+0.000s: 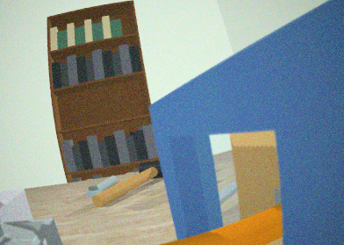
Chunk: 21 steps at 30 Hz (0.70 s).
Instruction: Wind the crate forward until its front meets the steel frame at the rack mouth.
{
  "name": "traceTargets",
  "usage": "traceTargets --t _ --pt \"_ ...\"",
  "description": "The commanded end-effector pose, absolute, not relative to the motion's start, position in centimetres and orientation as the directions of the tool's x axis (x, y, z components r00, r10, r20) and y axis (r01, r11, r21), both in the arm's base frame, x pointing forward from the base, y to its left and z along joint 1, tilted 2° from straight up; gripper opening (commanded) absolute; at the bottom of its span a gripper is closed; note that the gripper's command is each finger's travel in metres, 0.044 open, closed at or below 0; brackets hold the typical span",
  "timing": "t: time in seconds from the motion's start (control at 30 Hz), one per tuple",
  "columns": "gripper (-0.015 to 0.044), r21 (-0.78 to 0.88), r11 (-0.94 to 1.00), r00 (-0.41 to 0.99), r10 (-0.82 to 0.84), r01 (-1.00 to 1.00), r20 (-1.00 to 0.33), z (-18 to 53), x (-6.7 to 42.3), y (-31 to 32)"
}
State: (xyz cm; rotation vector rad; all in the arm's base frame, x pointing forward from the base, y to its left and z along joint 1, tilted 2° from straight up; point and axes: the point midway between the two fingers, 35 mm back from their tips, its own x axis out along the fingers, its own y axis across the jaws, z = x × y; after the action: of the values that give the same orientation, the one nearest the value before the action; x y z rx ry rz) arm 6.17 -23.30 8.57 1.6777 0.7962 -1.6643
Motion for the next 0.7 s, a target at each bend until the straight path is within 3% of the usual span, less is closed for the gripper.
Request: traceTargets --t 0.0,0.67 --pt "0.0 0.04 -0.619 0.01 -0.052 0.785 -0.999 8.9 5.8 -24.9" --pt "0.0 0.041 -0.619 0.01 -0.055 0.785 -0.998 9.1 5.8 -28.1"
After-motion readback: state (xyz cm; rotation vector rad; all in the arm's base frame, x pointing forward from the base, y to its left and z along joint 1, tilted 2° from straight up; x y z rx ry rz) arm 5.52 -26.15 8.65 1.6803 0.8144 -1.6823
